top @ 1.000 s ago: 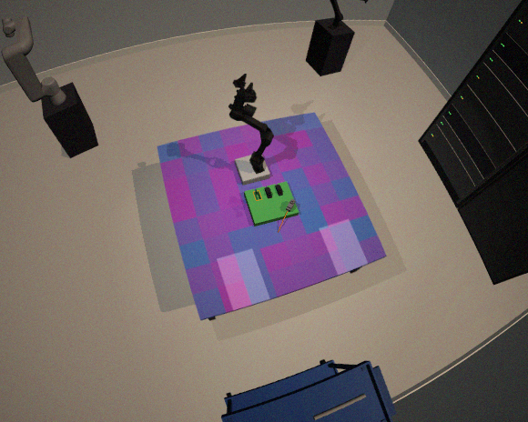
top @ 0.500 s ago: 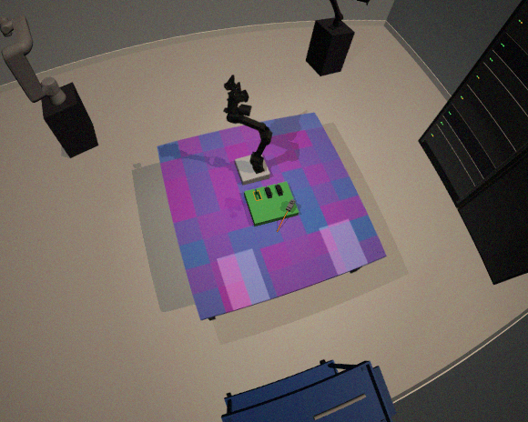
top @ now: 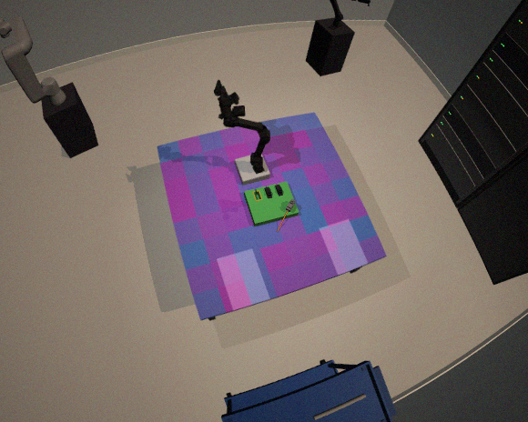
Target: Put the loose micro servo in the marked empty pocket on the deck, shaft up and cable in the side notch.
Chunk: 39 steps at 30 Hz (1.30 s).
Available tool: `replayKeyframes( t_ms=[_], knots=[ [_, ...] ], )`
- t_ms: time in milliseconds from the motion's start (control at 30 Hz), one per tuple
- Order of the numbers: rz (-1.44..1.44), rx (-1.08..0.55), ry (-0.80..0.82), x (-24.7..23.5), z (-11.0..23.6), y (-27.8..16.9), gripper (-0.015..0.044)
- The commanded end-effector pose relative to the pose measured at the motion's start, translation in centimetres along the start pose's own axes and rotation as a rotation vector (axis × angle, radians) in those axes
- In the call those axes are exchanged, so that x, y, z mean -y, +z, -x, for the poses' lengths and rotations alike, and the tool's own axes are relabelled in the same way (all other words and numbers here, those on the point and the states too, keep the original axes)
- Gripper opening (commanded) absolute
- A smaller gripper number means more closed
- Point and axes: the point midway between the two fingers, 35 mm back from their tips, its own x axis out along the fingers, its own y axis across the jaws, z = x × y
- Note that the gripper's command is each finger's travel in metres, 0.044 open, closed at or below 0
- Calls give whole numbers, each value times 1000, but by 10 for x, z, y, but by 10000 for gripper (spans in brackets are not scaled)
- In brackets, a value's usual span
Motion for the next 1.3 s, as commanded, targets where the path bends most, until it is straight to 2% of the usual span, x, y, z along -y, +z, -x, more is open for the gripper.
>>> replayKeyframes(
  t_ms=[0,633,1267],
  knots=[
    [14,-65,-12,0,5,-22,440],
    [30,-347,-5,-32,38,-101,440],
    [77,-679,120,-90,101,-180,440]
  ],
)
